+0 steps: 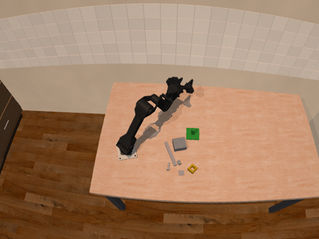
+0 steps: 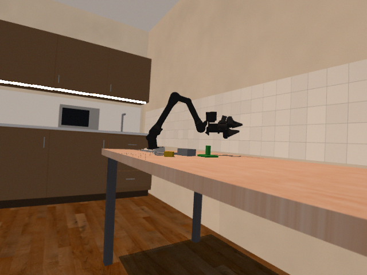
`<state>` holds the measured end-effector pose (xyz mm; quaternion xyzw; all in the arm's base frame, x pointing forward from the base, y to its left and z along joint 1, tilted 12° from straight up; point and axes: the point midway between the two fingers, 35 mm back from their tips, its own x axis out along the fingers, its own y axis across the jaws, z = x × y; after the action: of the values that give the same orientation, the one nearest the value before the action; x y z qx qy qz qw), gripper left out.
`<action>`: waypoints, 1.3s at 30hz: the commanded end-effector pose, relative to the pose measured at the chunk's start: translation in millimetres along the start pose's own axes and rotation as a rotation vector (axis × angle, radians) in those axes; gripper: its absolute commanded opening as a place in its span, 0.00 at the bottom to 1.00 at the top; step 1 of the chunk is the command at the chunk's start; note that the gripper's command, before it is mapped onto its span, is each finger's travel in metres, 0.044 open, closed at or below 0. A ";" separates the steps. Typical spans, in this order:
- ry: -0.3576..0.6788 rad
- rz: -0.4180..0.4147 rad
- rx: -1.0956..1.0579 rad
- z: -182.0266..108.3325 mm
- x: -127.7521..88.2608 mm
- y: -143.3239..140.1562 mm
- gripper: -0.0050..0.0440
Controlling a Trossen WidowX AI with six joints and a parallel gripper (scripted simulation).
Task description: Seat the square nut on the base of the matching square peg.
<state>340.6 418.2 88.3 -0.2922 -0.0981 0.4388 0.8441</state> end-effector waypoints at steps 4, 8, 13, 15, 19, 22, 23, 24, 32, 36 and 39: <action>-0.018 -0.021 0.001 10.7 0.7 -11.2 0.82; 0.038 -0.042 0.023 -0.8 -1.5 -29.8 0.76; 0.151 -0.073 0.096 -26.6 -4.4 -60.2 0.76; 0.225 -0.090 0.158 -44.7 -6.5 -77.4 0.76; 0.268 -0.132 0.219 -56.8 -9.4 -100.3 0.76; 0.364 -0.167 0.308 -80.4 -17.9 -124.0 0.76; 0.386 -0.178 0.331 -85.9 -20.4 -130.2 0.76; 0.408 -0.187 0.352 -91.3 -23.1 -135.3 0.76; 0.585 -0.271 0.530 -132.5 -51.7 -175.2 0.76; 0.628 -0.296 0.576 -142.0 -60.9 -184.6 0.76; 0.722 -0.352 0.675 -161.1 -83.2 -203.3 0.76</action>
<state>483.4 222.7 58.9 -0.1497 0.2783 0.2086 0.9255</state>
